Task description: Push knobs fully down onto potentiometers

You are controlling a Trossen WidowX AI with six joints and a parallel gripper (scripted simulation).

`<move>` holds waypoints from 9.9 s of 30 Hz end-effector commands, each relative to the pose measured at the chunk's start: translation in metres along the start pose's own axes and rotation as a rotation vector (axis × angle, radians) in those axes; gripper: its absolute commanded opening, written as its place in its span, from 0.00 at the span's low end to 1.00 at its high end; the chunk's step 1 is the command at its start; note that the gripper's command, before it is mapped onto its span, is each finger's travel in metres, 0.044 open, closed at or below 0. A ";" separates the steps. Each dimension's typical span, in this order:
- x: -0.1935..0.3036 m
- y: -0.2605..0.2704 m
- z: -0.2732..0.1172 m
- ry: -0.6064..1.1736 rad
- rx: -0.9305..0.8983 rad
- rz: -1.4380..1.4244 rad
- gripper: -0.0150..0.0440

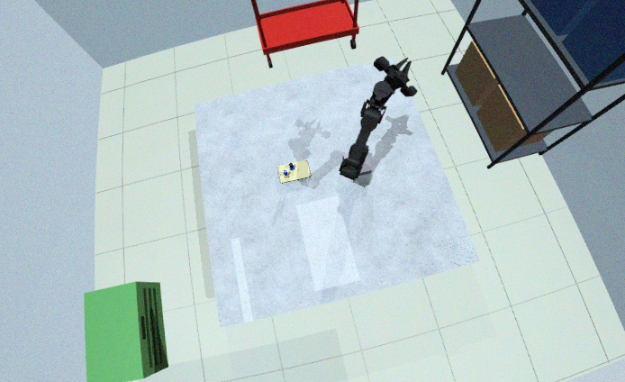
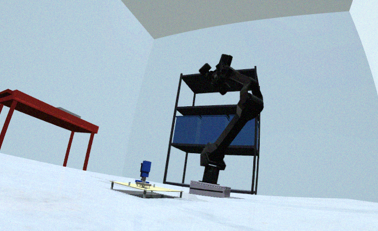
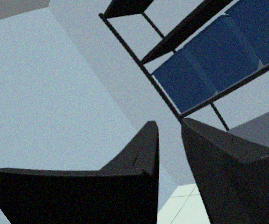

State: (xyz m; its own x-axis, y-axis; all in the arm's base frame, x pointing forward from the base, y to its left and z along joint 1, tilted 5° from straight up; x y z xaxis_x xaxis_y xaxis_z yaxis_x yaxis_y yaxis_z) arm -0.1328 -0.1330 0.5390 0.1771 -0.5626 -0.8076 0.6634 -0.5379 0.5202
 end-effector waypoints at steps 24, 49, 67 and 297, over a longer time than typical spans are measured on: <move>0.161 0.082 0.017 0.557 -0.373 -0.343 0.25; 0.280 0.159 -0.079 0.943 -0.829 -0.585 0.25; 0.345 0.187 -0.186 1.106 -1.233 -0.896 0.25; 0.427 0.012 -0.541 0.888 -2.755 -1.988 0.25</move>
State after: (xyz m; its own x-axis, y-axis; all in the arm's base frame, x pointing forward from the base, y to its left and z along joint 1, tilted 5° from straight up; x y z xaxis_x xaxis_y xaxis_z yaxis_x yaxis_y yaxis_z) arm 0.3424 -0.0411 0.0571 -0.7627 -0.6458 -0.0344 -0.6467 0.7610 0.0514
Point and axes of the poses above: the point midway between the two fingers, 35 mm back from their tips, its own z axis out along the fingers, its own y axis across the jaws, x = y × z, the point moved 1 cm from there along -z, back along the fingers, and after that the axes turned 4 degrees about z, right-handed, at the moved point
